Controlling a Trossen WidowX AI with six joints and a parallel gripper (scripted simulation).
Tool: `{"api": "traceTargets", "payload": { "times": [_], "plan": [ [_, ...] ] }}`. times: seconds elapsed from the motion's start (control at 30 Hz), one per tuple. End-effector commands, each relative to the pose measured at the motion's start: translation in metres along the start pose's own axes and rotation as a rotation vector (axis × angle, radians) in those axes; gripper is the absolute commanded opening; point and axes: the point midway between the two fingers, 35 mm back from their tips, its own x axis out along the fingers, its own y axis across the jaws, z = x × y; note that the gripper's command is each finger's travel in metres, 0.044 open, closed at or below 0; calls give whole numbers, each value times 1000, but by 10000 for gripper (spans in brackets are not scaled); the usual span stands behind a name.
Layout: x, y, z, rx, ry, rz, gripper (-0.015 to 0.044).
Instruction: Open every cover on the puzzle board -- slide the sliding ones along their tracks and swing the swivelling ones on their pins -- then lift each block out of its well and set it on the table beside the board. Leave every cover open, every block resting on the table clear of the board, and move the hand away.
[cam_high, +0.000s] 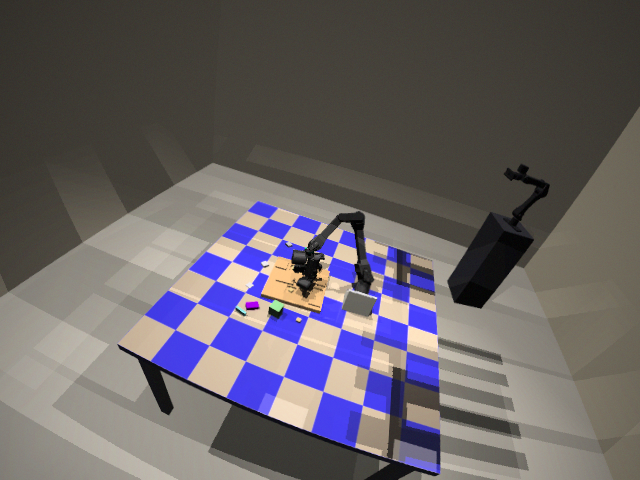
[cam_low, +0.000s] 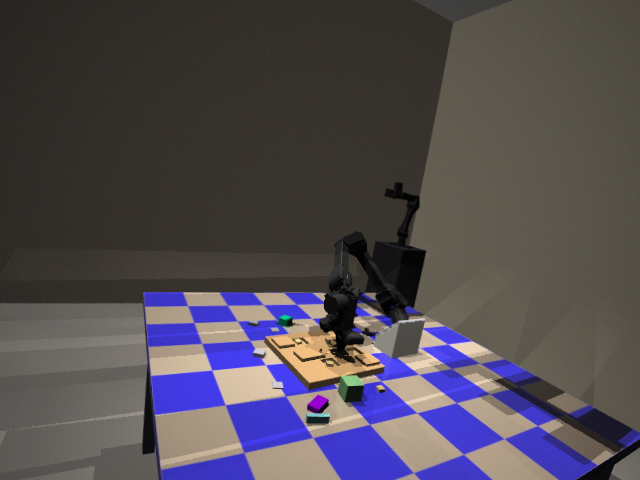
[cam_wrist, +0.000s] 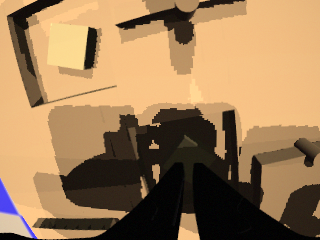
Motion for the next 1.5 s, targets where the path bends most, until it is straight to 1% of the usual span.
{"api": "traceTargets", "payload": {
  "times": [0.0, 0.03, 0.07, 0.87, 1.17, 1.47],
  "plan": [
    [-4, 0, 1, -69, 0, 2, 105],
    [-6, 0, 1, -104, -1, 2, 131],
    [-8, 0, 1, -140, -1, 3, 144],
    [-56, -1, 1, -988, -5, 7, 144],
    [-56, -1, 1, -1011, -5, 7, 144],
    [-34, 0, 2, -1011, -5, 6, 144]
  ]
}}
